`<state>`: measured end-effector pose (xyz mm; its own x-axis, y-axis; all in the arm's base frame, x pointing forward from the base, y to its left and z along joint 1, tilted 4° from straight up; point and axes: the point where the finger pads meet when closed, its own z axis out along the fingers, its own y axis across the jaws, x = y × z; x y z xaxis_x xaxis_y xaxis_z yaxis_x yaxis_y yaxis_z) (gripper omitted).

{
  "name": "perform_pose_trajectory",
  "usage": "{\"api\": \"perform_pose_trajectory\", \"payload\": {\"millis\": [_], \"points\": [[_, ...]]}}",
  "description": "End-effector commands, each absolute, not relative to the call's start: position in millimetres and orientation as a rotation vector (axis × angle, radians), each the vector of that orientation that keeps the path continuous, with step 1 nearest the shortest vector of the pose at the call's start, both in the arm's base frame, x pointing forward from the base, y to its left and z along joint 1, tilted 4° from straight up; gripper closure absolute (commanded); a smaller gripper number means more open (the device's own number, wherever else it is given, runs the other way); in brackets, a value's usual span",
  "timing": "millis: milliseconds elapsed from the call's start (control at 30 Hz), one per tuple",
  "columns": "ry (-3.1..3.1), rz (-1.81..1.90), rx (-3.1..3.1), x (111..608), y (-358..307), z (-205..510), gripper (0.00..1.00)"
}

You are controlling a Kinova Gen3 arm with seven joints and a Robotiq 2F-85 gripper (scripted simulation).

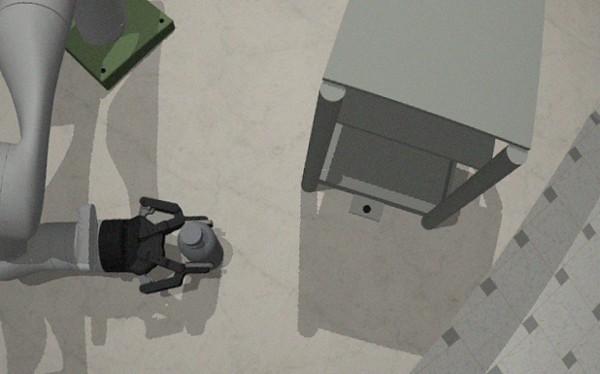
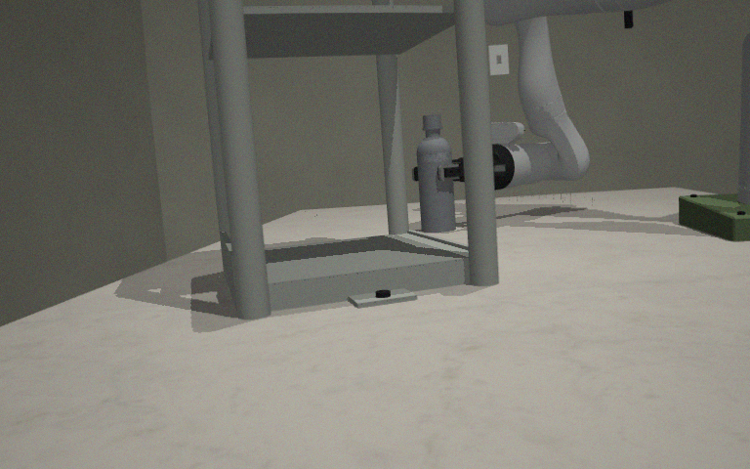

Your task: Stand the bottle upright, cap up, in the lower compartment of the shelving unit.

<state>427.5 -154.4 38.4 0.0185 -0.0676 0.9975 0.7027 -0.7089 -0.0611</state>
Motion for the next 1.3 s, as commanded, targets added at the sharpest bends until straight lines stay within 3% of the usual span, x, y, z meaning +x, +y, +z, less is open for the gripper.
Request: {"api": "perform_pose_trajectory", "payload": {"millis": [0,1267], "points": [[-0.652,-1.750,-1.732,428,-155,40,1.00],[-0.652,-1.750,-1.732,429,-158,86,1.00]]}}
